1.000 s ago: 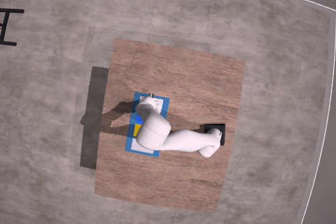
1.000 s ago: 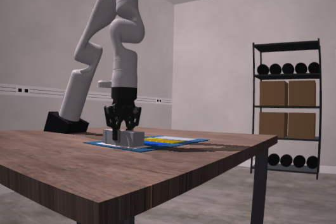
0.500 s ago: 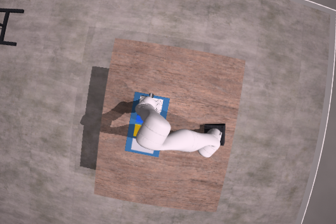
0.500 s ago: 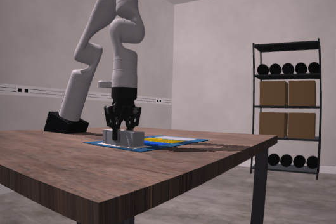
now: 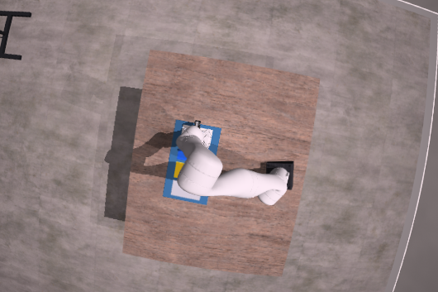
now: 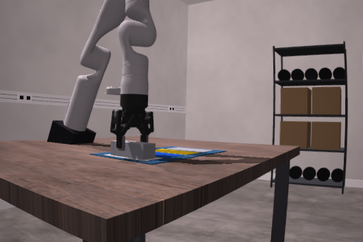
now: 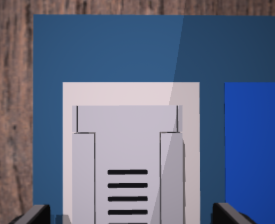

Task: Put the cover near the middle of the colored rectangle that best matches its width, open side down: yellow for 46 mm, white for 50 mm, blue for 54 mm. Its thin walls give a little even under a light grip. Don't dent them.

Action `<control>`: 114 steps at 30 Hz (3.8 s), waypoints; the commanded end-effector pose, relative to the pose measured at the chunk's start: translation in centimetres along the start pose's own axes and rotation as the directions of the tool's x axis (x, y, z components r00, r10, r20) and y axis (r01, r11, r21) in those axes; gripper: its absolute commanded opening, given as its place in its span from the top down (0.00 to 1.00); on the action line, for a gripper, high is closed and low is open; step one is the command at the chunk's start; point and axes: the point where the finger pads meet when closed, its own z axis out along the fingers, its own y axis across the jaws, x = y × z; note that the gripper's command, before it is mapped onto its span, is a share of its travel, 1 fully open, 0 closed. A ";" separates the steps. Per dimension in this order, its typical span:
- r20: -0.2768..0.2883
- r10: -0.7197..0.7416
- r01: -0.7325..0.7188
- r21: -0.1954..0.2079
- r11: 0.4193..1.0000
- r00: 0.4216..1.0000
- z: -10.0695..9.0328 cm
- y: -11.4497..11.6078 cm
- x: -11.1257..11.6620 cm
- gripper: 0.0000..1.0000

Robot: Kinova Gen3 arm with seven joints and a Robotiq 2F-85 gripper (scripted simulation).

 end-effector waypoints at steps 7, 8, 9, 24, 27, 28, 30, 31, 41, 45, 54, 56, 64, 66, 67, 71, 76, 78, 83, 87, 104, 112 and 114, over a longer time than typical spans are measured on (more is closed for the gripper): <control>0.001 0.000 0.000 0.001 1.000 1.000 0.0 0.0 0.0 0.00; 0.001 0.000 0.000 0.001 1.000 1.000 0.0 0.0 0.0 0.00; 0.001 0.000 0.000 0.001 1.000 1.000 0.0 0.0 0.0 0.00; 0.001 0.000 0.000 0.001 1.000 1.000 -0.3 0.0 0.0 0.00; 0.001 0.000 0.000 0.001 1.000 1.000 -0.7 0.0 0.0 0.00; 0.001 0.000 0.000 0.001 1.000 1.000 -0.9 0.0 0.0 0.00; 0.001 0.000 0.000 0.001 1.000 1.000 -1.4 0.0 0.0 0.00; 0.001 0.000 0.000 0.001 1.000 1.000 -1.6 0.0 0.0 0.00; 0.001 0.000 0.000 0.001 1.000 1.000 -4.6 0.0 0.0 0.00; 0.001 0.000 0.000 0.001 1.000 1.000 -6.2 0.0 0.0 0.00; 0.001 0.000 0.000 0.001 1.000 1.000 -8.6 0.0 0.0 0.00; 0.001 0.000 0.000 0.001 1.000 1.000 -9.1 0.0 0.0 0.00; 0.001 0.000 0.000 0.001 1.000 1.000 -10.0 0.0 0.0 0.00; 0.001 0.000 0.000 0.001 1.000 1.000 -10.0 0.0 0.0 0.00; 0.001 0.000 0.000 0.001 1.000 1.000 -10.0 0.0 0.0 0.00; 0.001 0.000 0.000 0.001 1.000 1.000 -10.0 0.0 0.0 0.00; 0.001 0.000 0.000 0.001 1.000 1.000 -10.0 0.0 0.0 0.00; 0.001 0.000 0.000 0.001 1.000 1.000 -10.0 0.0 0.0 0.00; 0.001 0.000 0.000 0.001 1.000 1.000 -10.0 0.0 0.0 0.00; 0.001 0.000 0.000 0.001 1.000 1.000 -10.0 0.0 0.0 0.00; 0.001 0.000 0.000 0.001 1.000 1.000 -10.0 0.0 0.0 0.00; 0.001 0.000 0.000 0.001 1.000 1.000 -10.0 0.0 0.0 0.00; 0.001 0.000 0.000 0.001 1.000 1.000 -10.0 0.0 0.0 0.00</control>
